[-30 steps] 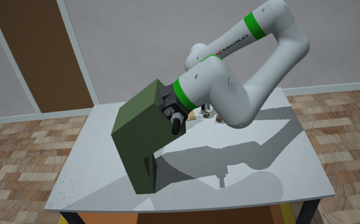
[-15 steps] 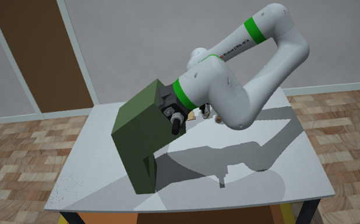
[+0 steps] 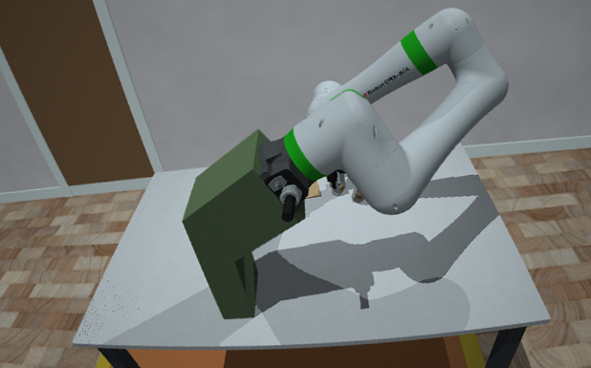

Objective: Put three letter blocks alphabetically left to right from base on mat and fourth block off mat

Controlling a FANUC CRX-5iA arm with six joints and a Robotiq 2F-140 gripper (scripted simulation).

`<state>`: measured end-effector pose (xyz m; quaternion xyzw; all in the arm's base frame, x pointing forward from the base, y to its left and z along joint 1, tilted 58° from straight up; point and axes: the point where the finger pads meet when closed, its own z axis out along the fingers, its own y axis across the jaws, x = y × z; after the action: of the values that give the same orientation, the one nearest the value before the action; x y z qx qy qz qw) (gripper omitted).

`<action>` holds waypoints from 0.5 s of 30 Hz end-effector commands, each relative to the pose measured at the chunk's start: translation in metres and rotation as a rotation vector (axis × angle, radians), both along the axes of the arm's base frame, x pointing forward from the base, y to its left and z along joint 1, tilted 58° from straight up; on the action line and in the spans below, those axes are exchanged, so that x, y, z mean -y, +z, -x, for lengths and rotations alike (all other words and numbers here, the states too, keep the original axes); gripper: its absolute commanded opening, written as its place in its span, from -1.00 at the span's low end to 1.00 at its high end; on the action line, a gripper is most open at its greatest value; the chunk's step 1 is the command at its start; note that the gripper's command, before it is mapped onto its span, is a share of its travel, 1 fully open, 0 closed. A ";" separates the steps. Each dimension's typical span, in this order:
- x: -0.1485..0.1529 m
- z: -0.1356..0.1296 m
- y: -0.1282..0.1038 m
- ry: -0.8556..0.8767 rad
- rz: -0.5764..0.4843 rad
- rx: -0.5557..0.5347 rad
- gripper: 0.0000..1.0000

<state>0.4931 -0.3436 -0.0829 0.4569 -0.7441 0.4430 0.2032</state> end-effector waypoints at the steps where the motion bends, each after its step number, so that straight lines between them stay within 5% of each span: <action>1: 0.000 0.000 0.000 0.000 0.000 0.000 -0.44; 5: 0.000 0.000 0.000 0.000 0.000 0.000 -0.44; 6: 0.000 0.000 0.000 0.000 0.000 0.000 -0.68; 15: 0.000 0.000 0.000 0.000 0.000 0.000 -0.68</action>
<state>0.4932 -0.3436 -0.0829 0.4569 -0.7441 0.4431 0.2031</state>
